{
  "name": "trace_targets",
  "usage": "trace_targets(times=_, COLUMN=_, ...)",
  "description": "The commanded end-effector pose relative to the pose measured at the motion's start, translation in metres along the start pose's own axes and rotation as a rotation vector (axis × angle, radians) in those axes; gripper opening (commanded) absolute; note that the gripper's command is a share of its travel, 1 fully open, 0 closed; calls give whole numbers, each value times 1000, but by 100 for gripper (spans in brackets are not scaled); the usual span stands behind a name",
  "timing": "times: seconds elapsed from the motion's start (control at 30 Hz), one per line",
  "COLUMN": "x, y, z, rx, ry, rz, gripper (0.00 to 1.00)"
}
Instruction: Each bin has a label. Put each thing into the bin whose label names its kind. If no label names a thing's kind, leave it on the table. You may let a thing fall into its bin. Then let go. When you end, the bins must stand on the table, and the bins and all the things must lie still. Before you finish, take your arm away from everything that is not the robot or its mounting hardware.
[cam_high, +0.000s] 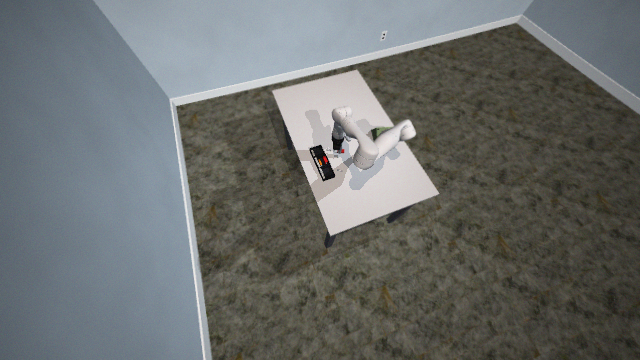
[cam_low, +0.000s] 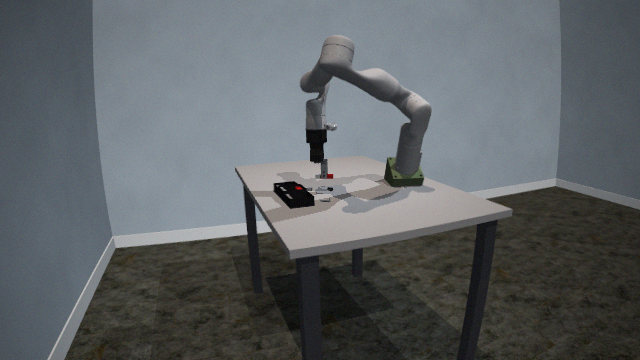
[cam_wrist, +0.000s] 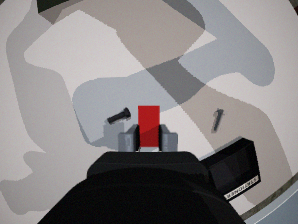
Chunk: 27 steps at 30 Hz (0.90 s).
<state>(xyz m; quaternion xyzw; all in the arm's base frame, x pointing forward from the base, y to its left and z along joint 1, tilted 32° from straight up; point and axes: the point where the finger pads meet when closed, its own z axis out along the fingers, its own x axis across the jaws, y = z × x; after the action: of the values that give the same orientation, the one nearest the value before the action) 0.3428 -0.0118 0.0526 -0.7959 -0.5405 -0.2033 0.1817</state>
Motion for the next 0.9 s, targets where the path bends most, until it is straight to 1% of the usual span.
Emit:
trace_targets(times=0.0, x=0, y=1, z=-2, rx=-1, ry=0, rz=-2, gripper=45)
trace_targets(times=0.27, x=0, y=0, z=-3, rx=1, ry=-1, rz=-4, gripper=45)
trace_targets(times=0.43, x=29, y=13, z=-3, rx=3, ry=2, rz=-1, gripper=45)
trace_targets(times=0.5, x=29, y=13, z=-3, rx=3, ry=2, rz=-1, gripper=45)
trace_targets(times=0.73, x=66, y=32, z=-3, rx=3, ry=1, rz=-1, gripper=45)
trace_targets(times=0.8, x=70, y=34, z=-3, rx=3, ry=0, rz=-2, gripper=45)
trace_targets(times=0.87, x=79, y=41, z=-2, rx=1, ry=-6, rz=-120, gripper=45)
